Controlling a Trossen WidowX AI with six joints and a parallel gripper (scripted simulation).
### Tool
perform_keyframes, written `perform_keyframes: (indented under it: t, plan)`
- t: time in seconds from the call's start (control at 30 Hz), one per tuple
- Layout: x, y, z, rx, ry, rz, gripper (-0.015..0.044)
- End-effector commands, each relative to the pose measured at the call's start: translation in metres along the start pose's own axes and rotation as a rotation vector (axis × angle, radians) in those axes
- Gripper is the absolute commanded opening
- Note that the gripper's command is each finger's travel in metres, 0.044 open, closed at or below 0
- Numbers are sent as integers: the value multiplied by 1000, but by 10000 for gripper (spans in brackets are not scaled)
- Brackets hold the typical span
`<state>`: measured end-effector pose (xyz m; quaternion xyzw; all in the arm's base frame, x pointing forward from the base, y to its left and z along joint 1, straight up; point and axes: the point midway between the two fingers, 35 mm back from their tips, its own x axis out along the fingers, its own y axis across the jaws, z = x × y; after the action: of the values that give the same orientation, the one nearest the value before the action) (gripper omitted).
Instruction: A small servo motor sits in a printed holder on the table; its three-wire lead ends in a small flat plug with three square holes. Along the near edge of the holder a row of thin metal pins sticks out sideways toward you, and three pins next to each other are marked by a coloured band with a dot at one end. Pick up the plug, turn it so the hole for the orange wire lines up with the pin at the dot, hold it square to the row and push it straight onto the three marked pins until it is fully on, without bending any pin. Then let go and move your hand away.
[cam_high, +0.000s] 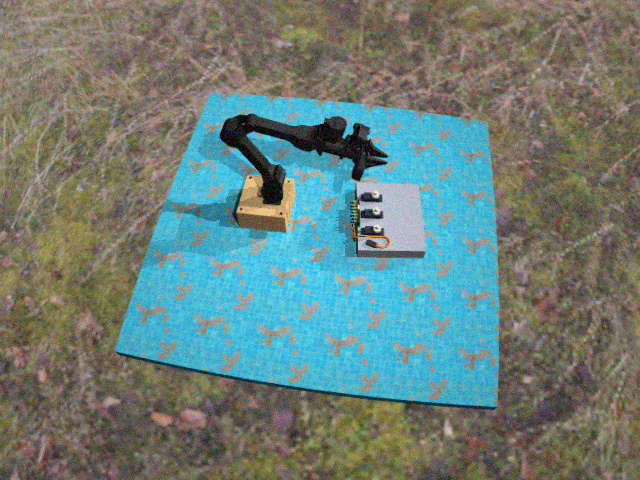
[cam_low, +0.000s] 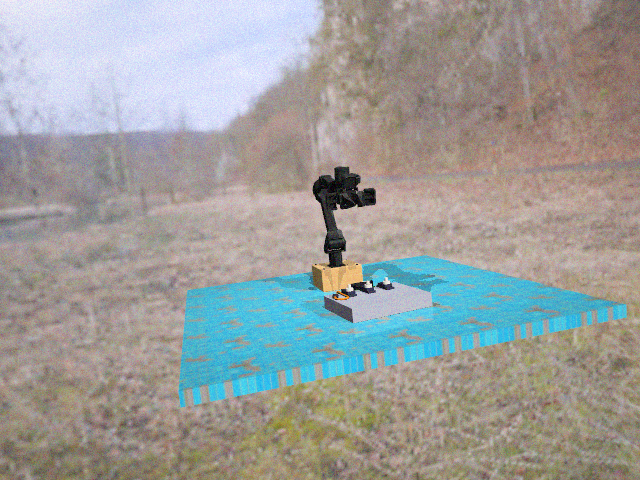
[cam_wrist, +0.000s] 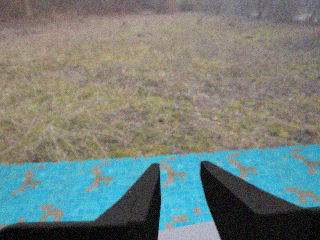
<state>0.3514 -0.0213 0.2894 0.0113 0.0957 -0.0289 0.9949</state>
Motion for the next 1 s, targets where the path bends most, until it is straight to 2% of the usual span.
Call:
perform_keyframes:
  t: [0.0, 0.47, 0.97]
  plan:
    - [20, -11, -15, 0, 119, -32, 115]
    - [71, -55, -94, 60, 584, -129, 115]
    - [84, -102, -188, 172, 1081, -208, 115]
